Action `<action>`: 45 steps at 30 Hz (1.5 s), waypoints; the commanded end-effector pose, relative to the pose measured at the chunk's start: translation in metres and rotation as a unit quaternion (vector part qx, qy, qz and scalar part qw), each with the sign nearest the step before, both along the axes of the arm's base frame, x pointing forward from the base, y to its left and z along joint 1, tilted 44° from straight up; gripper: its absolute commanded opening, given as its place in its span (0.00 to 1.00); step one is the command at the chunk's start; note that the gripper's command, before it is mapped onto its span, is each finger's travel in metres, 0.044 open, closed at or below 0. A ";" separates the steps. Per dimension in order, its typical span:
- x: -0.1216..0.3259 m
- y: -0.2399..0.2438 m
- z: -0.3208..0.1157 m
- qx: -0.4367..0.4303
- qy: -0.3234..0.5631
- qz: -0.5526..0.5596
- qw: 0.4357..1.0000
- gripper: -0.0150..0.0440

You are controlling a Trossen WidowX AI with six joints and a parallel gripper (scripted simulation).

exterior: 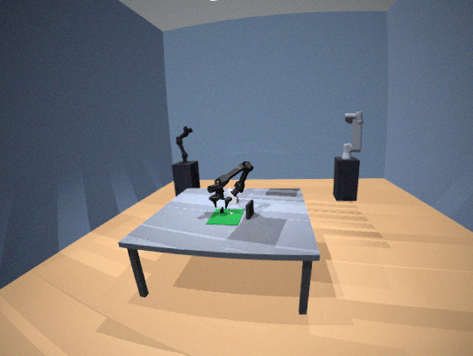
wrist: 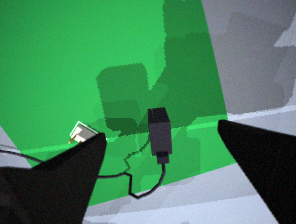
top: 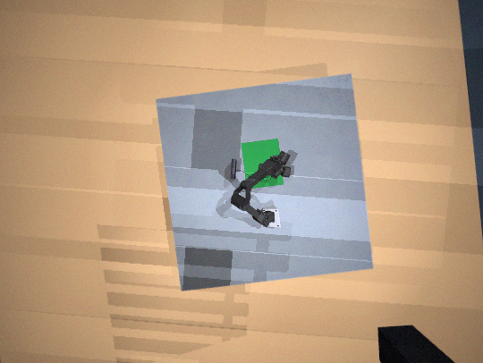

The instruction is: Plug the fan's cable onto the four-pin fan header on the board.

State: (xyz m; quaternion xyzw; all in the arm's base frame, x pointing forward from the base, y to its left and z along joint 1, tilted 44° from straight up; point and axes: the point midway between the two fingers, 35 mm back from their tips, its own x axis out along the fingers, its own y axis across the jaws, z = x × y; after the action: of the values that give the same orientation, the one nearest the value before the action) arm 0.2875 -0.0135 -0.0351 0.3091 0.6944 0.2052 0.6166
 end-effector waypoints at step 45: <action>-0.002 0.014 -0.014 0.002 0.003 0.000 1.000 0.25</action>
State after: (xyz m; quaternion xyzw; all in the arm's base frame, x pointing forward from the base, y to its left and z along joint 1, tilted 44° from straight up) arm 0.2837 0.0079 -0.0559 0.3120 0.6964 0.2062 0.6125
